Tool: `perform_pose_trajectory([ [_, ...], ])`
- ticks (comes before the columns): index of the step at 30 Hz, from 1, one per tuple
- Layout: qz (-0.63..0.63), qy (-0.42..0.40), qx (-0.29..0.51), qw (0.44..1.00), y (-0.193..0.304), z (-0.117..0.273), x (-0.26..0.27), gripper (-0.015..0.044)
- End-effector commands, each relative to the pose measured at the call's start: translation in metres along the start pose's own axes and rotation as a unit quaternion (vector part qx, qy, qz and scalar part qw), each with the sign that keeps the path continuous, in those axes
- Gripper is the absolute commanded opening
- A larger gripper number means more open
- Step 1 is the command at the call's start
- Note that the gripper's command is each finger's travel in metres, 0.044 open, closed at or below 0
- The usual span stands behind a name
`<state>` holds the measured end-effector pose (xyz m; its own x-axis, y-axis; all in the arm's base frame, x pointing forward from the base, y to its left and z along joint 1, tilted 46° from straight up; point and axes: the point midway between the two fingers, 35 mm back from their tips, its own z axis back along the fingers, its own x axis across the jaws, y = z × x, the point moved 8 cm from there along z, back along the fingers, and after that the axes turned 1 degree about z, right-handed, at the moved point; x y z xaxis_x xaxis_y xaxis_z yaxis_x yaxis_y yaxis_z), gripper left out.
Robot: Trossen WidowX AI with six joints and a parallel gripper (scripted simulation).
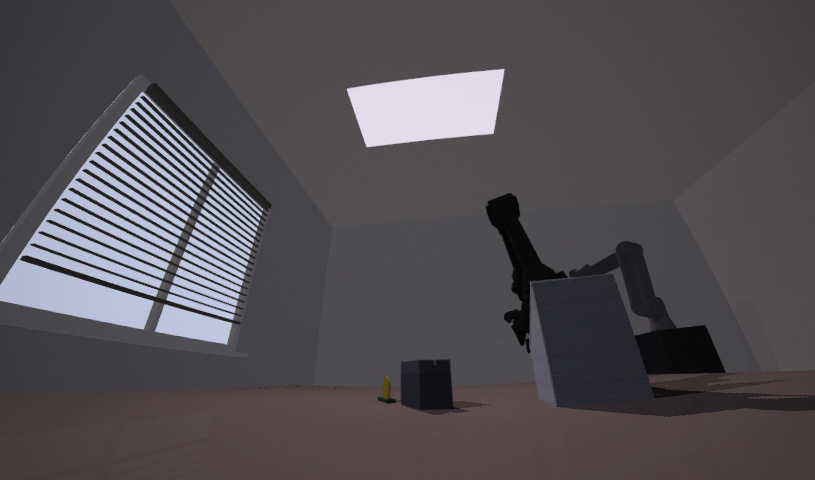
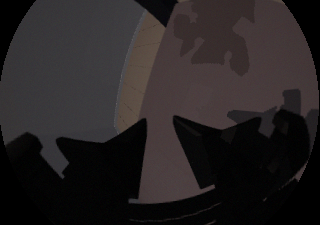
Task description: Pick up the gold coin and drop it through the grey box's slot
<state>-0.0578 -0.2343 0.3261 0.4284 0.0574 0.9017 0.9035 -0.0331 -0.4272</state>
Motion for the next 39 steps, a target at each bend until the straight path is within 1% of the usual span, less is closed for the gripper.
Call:
perform_pose_trajectory([
  [1, -0.012, 0.049, 0.077, 0.996, 0.042, -0.026, 0.002, 0.0161],
  [4, -0.005, 0.087, 0.138, 0.987, 0.079, -0.038, 0.003, 0.0161],
  [7, 0.018, 0.119, 0.2, 0.972, 0.119, -0.042, 0.004, 0.0161],
  [12, 0.052, 0.162, 0.264, 0.949, 0.166, -0.042, 0.006, 0.0161],
  [15, 0.089, 0.202, 0.307, 0.926, 0.207, -0.036, 0.007, 0.0161],
  [19, 0.162, 0.246, 0.359, 0.886, 0.262, -0.017, 0.009, 0.0161],
  [24, 0.279, 0.274, 0.404, 0.827, 0.325, 0.023, 0.011, 0.0161],
  [28, 0.387, 0.271, 0.421, 0.774, 0.367, 0.067, 0.012, 0.0161],
  [32, 0.5, 0.243, 0.42, 0.718, 0.401, 0.118, 0.012, 0.0161],
  [39, 0.658, 0.154, 0.385, 0.629, 0.442, 0.207, 0.009, 0.0161],
])
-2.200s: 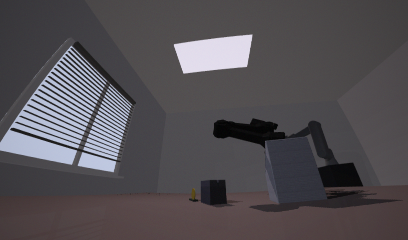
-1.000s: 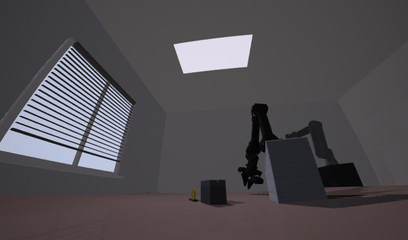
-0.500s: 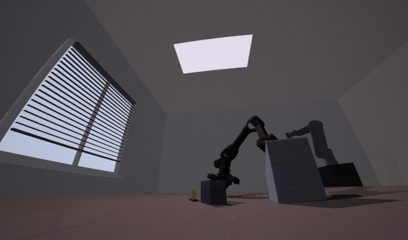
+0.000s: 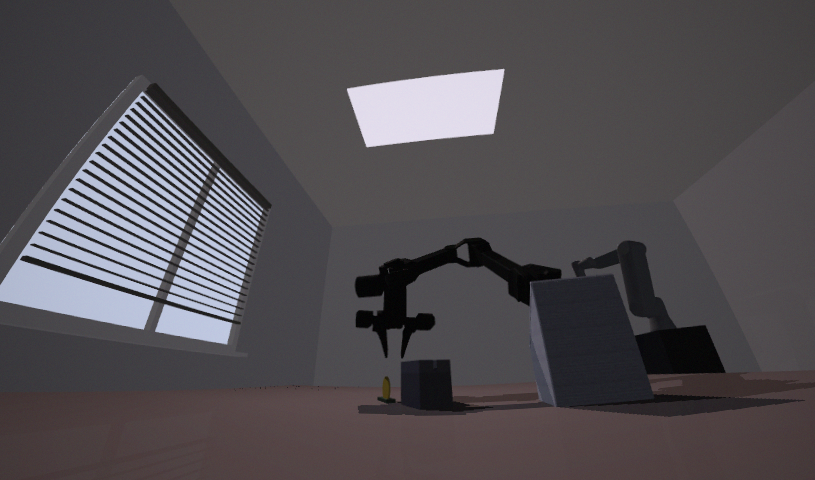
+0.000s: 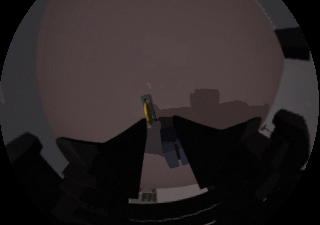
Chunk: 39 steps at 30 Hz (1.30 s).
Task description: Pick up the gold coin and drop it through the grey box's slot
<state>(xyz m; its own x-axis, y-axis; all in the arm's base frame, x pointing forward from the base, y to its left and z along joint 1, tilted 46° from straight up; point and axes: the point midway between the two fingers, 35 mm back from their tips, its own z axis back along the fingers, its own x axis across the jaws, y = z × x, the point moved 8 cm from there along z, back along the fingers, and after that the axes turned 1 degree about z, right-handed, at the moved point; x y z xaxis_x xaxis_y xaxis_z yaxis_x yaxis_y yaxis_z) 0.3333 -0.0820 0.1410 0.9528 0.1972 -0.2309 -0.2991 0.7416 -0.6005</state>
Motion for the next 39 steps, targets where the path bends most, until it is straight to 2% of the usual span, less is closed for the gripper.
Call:
perform_pose_trajectory([
  [1, 0.089, 0.017, -0.047, 0.995, 0.036, 0.022, 0.026, 0.0161],
  [7, 0.093, 0.018, -0.049, 0.994, 0.039, 0.023, 0.024, 0.0161],
  [12, 0.093, 0.018, -0.049, 0.994, 0.035, -0.012, 0.023, 0.0161],
  [39, 0.093, 0.018, -0.05, 0.994, 0.031, -0.053, 0.023, 0.0161],
])
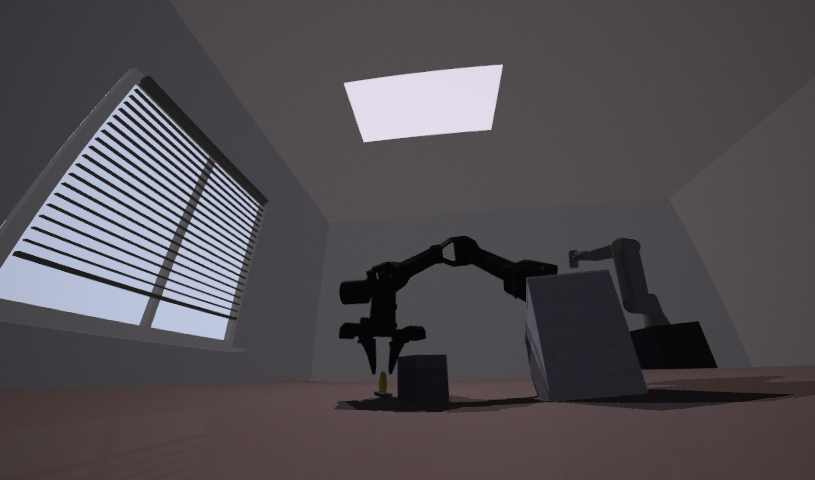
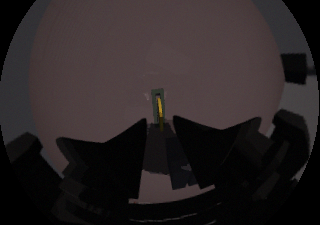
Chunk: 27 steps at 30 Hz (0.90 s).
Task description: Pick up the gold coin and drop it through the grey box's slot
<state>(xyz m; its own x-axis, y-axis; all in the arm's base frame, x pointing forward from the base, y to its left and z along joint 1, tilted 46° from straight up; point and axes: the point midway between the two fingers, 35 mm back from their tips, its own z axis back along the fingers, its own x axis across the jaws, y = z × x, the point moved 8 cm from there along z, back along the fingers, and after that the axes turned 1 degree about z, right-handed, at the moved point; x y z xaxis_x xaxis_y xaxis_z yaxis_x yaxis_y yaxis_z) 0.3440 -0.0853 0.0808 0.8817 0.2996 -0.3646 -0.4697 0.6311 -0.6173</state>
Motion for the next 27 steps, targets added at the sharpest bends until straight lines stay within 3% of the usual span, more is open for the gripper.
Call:
perform_pose_trajectory([
  [1, 0.003, 0.002, -0.001, 1.0, 0.001, -0.007, 0.0, 0.0161],
  [19, 0.003, 0.003, -0.003, 1.0, 0.001, -0.033, -0.001, 0.0161],
  [25, 0.003, 0.003, -0.003, 1.0, 0.001, -0.033, -0.001, 0.0003],
  [27, 0.003, 0.003, -0.003, 1.0, 0.001, -0.033, -0.001, 0.0],
])
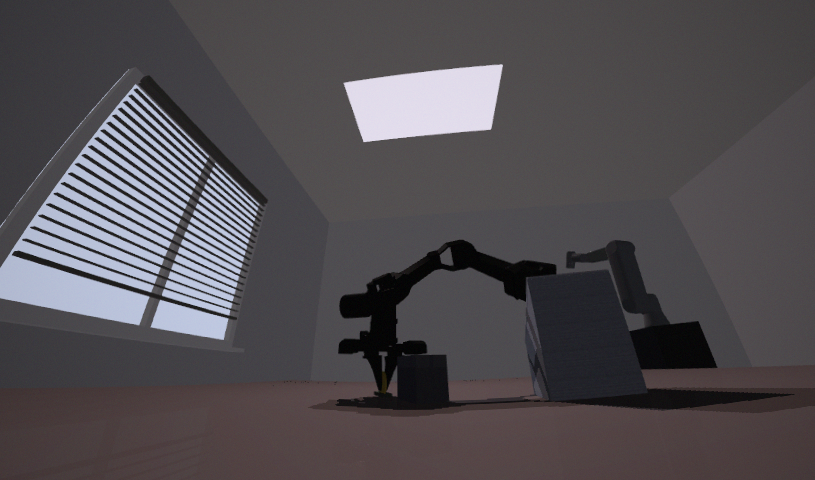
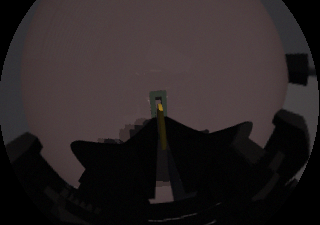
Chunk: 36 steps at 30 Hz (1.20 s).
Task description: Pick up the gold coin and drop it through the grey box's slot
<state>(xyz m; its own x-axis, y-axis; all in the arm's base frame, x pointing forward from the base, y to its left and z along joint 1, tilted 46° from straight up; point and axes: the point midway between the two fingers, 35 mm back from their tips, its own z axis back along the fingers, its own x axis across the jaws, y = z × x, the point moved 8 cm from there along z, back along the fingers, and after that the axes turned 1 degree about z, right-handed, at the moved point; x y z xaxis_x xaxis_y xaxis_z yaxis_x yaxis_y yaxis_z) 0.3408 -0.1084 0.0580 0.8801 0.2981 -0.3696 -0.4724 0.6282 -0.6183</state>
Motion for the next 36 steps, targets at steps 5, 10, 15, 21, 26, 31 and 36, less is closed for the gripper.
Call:
perform_pose_trajectory([
  [5, 0.002, 0.0, -0.001, 1.0, 0.0, 0.0, 0.0, 0.0],
  [10, 0.002, 0.0, -0.001, 1.0, 0.0, 0.001, 0.0, 0.0],
  [15, 0.002, -0.001, 0.0, 1.0, 0.0, 0.013, 0.002, 0.0],
  [21, 0.002, -0.001, 0.001, 1.0, -0.001, 0.028, 0.003, 0.0],
  [26, 0.002, -0.002, 0.002, 1.0, -0.001, 0.04, 0.004, 0.0],
  [31, 0.002, -0.002, 0.002, 1.0, -0.001, 0.053, 0.004, 0.0],
  [36, 0.002, -0.002, 0.002, 1.0, -0.001, 0.065, 0.004, 0.0],
])
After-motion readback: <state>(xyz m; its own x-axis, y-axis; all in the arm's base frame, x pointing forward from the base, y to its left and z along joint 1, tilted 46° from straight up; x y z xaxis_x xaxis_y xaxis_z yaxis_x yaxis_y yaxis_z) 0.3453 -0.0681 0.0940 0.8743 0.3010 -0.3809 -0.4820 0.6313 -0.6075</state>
